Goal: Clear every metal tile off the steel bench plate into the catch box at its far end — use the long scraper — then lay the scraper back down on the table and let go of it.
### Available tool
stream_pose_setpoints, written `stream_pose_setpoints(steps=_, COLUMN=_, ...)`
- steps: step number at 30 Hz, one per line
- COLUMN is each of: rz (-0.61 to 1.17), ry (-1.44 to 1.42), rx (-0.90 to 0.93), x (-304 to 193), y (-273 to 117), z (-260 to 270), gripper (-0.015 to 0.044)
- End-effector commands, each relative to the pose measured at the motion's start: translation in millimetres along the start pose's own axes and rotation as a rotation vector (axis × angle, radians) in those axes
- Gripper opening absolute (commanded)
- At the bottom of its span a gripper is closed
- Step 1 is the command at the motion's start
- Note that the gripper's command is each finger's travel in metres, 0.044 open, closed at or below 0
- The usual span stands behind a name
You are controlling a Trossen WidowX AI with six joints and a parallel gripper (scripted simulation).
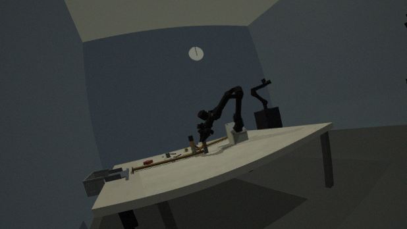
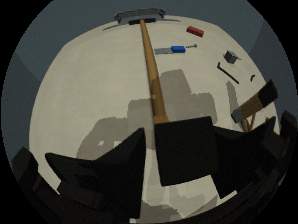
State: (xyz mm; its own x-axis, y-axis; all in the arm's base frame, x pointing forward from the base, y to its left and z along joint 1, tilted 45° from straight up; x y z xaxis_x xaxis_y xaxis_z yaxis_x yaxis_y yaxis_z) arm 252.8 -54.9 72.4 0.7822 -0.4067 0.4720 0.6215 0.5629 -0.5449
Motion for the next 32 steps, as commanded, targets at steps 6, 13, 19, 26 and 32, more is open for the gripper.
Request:
stream_pose_setpoints(steps=6, rz=0.001, ry=0.001, rx=-0.002, x=1, y=-1, z=0, gripper=0.0440)
stream_pose_setpoints(steps=13, rz=0.012, ry=-0.004, rx=-0.015, x=10, y=-14, z=-6, gripper=0.0440)
stream_pose_setpoints(steps=19, rz=0.019, ry=-0.006, rx=-0.023, x=18, y=-27, z=-9, gripper=0.0440)
stream_pose_setpoints(steps=26, rz=0.026, ry=-0.007, rx=-0.028, x=26, y=-43, z=-12, gripper=0.0440)
stream_pose_setpoints(steps=32, rz=0.029, ry=-0.007, rx=-0.029, x=32, y=-59, z=-13, gripper=0.0440)
Point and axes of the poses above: the point midway between the two fingers, 35 mm back from their tips, its own y axis out along the fingers, its own z axis across the jaws, x = y × z, the point moved 10 cm from there along -y, back along the fingers, and after that the axes turned 1 degree about -y, right-handed, at the moved point
